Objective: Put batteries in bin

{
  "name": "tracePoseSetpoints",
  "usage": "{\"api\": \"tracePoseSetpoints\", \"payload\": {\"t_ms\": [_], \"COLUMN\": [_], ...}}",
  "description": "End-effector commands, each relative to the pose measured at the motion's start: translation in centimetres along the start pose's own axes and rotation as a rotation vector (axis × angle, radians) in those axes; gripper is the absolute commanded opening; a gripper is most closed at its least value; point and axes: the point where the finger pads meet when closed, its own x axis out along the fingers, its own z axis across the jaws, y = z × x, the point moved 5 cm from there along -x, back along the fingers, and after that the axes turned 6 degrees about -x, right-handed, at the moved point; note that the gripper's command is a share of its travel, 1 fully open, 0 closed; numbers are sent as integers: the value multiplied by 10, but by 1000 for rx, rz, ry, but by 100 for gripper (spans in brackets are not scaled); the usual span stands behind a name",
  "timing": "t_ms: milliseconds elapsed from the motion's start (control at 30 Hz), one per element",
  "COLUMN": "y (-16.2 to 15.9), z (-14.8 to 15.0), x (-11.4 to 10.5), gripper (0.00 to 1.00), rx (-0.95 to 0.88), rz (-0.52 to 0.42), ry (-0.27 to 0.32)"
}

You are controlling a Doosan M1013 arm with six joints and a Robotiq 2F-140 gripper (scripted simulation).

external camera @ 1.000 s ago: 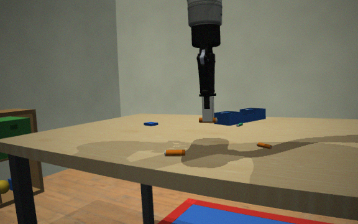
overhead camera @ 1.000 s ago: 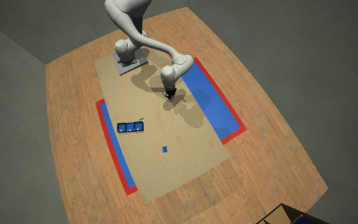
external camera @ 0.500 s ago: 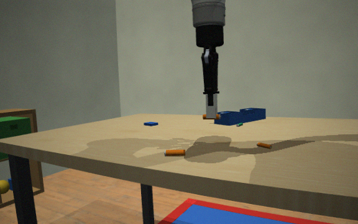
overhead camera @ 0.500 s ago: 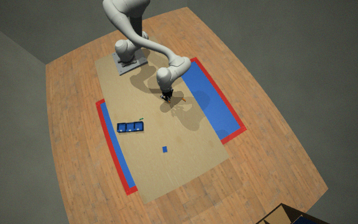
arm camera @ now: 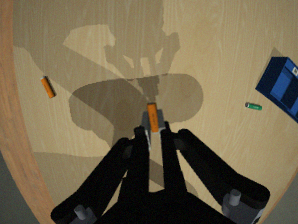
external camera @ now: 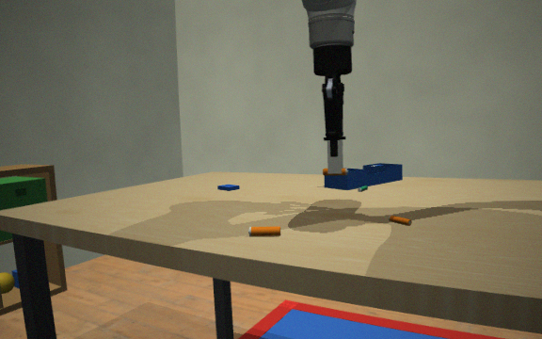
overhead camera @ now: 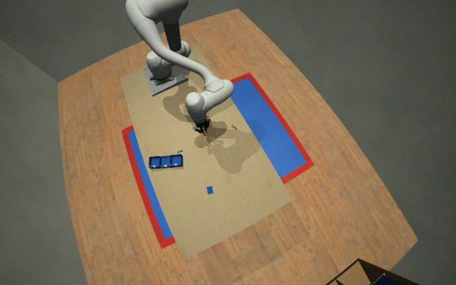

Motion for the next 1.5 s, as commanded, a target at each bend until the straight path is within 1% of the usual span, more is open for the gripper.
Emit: {"api": "tracePoseSetpoints", "payload": {"t_ms": [0,400,467,967,1033,1467], "y": [-9,-31,-31,-58,-58,-82], "z": [23,91,91,177,177,251], "x": [1,2,2,2,2,2], "gripper": [15,15,15,15,15,15], "rx": [-1,-1,-1,-1,-1,-1], "rz": [2,2,2,2,2,2], "ry": [4,4,4,4,4,4]}}
